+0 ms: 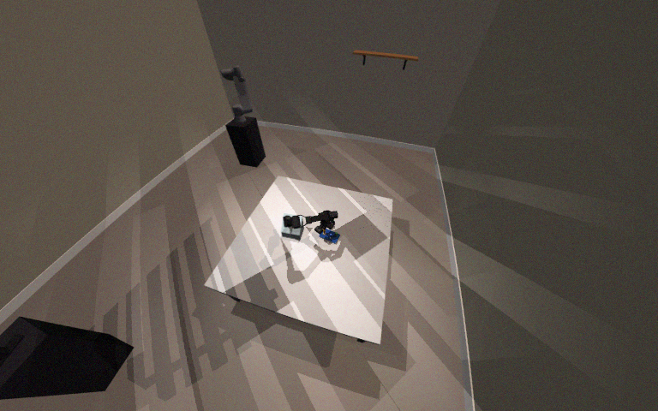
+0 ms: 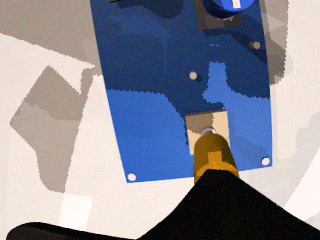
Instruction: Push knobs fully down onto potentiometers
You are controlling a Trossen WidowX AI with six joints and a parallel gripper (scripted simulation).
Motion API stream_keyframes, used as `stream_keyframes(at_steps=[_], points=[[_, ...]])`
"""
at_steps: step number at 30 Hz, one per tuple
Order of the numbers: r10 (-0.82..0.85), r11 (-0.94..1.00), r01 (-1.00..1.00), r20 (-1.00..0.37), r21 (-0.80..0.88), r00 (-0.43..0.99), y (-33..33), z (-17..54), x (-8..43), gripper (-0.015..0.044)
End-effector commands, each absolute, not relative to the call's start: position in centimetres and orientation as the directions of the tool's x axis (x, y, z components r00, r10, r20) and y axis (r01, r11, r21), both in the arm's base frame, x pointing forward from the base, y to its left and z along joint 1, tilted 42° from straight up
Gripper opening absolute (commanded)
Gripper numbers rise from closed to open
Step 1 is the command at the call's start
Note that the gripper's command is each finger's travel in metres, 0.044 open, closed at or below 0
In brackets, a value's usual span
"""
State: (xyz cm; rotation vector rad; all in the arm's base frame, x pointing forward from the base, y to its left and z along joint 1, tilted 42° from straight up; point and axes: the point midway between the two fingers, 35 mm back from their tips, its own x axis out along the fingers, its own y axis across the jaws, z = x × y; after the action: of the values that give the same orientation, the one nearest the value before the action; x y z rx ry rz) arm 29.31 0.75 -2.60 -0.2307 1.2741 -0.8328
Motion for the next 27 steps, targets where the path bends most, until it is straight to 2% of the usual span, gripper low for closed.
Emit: stream_keyframes(at_steps=[1, 27], points=[[-0.664, 0.693, 0.419, -0.746, -0.587, 0.053, 0.35, -2.97, 29.24, 0.0000], [-0.664, 0.692, 0.419, -0.746, -0.587, 0.053, -0.33, -3.73, 29.30, 0.0000]])
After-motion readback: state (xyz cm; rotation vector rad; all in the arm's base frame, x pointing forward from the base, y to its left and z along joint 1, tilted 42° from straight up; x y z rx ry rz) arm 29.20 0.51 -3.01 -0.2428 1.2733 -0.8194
